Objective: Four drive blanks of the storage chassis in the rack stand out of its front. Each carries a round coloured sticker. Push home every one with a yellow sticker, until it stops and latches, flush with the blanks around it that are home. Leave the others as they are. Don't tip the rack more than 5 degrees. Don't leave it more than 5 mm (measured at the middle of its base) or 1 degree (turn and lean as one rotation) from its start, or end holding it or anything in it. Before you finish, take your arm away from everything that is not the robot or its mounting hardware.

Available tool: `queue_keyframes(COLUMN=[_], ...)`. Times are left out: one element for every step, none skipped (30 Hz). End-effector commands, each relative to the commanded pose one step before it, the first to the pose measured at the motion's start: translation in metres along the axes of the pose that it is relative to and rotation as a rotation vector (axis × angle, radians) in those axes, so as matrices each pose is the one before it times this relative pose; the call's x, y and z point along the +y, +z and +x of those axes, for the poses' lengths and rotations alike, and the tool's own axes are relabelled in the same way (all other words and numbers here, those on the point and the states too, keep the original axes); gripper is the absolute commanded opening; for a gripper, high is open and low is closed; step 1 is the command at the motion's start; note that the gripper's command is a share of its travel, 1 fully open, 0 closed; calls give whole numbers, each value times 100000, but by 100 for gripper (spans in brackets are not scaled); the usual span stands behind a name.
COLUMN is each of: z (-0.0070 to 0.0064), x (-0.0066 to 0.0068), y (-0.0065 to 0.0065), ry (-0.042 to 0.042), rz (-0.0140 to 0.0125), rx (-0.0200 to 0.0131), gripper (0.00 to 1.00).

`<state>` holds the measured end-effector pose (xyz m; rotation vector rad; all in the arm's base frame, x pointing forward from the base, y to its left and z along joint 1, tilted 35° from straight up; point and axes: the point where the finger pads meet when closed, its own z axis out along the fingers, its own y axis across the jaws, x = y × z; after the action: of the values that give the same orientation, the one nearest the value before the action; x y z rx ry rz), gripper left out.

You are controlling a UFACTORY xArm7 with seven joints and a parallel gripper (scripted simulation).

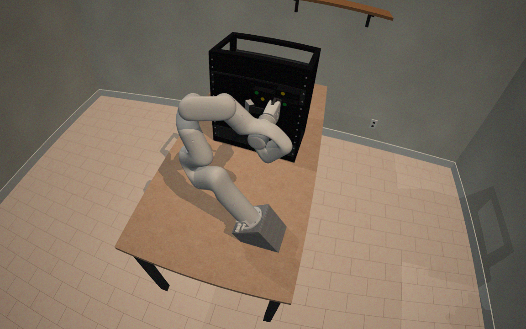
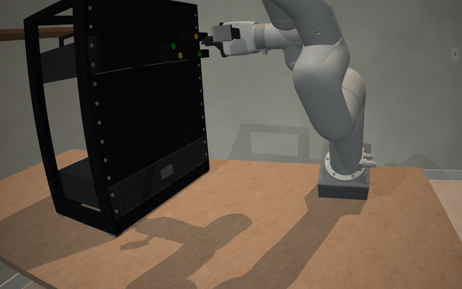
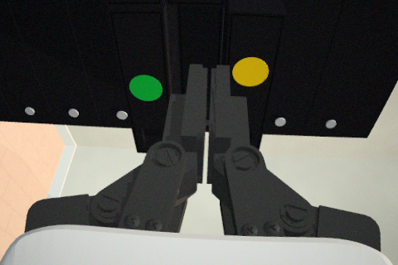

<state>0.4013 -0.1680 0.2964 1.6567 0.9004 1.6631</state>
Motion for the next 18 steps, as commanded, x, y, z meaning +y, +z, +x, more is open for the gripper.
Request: queue_keyframes(z=[-20, 0, 0, 0, 0, 0, 0, 3, 21, 52, 94, 142, 196, 252, 308, 362, 412, 457], x=[132, 0, 0, 0, 0, 0, 0, -2, -10, -25, -45, -70, -96, -123, -151, -177, -202, -224], y=[-4, 0, 0, 0, 0, 0, 0, -1, -8, -20, -36, -55, -76, -97, -119, -140, -159, -176], ry=[-188, 0, 0, 0, 0, 0, 0, 0, 0, 0, 0, 0, 0, 0, 1, 0, 0, 0], rz=[-256, 0, 0, 0, 0, 0, 0, 0, 0, 0, 0, 0, 0, 0, 0, 0, 0, 0], rx=[9, 0, 0, 0, 0, 0, 0, 0, 0, 1, 1, 0, 0, 0, 1, 0, 0, 0], gripper=[0, 0, 0, 0, 0, 0, 0, 0, 0, 0, 0, 0, 0, 0, 0, 0, 0, 0])
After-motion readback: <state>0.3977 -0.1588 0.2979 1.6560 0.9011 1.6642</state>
